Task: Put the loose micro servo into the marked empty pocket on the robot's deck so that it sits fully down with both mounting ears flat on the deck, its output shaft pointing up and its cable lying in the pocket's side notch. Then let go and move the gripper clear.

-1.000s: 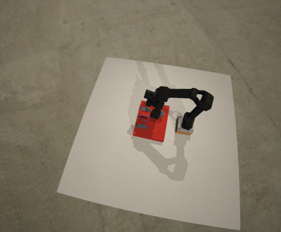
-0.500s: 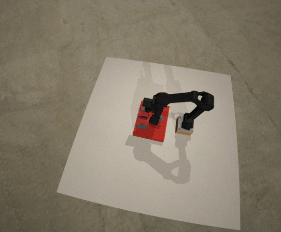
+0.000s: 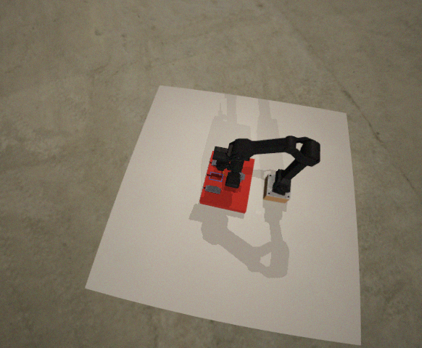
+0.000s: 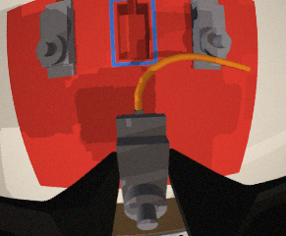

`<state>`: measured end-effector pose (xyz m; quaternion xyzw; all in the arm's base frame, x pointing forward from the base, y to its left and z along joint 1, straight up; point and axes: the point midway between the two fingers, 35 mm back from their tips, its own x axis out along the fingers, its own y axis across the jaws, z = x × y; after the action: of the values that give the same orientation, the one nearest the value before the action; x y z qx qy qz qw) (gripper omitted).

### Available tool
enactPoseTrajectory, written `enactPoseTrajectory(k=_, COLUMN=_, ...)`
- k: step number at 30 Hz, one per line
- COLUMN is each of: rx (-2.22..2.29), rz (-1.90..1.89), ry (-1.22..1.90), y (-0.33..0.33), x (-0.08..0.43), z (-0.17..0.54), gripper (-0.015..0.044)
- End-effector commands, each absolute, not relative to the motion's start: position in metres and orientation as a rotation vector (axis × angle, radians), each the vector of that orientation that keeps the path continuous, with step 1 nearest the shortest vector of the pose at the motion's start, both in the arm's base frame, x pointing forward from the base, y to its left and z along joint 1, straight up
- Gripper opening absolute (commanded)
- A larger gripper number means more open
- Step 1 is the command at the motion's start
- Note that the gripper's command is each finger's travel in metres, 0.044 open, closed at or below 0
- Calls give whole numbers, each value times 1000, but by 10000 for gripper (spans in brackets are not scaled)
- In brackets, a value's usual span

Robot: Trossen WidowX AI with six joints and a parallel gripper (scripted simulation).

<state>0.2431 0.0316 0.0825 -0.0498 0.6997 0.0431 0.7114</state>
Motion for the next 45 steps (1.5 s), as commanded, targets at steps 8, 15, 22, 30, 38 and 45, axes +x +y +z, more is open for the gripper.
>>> enactPoseTrajectory(k=8, rx=-112, rz=102, ry=1540, y=38, x=288, z=86, gripper=0)
enactPoseTrajectory(k=15, rx=-112, rz=102, ry=1537, y=42, x=315, z=87, gripper=0)
enactPoseTrajectory(k=22, rx=-112, rz=102, ry=1535, y=45, x=341, z=88, gripper=0)
enactPoseTrajectory(k=30, rx=-112, rz=102, ry=1535, y=46, x=346, z=86, gripper=0)
enactPoseTrajectory(k=38, rx=-112, rz=102, ry=1535, y=46, x=347, z=74, gripper=0)
enactPoseTrajectory(k=45, rx=-112, rz=102, ry=1535, y=46, x=347, z=68, gripper=0)
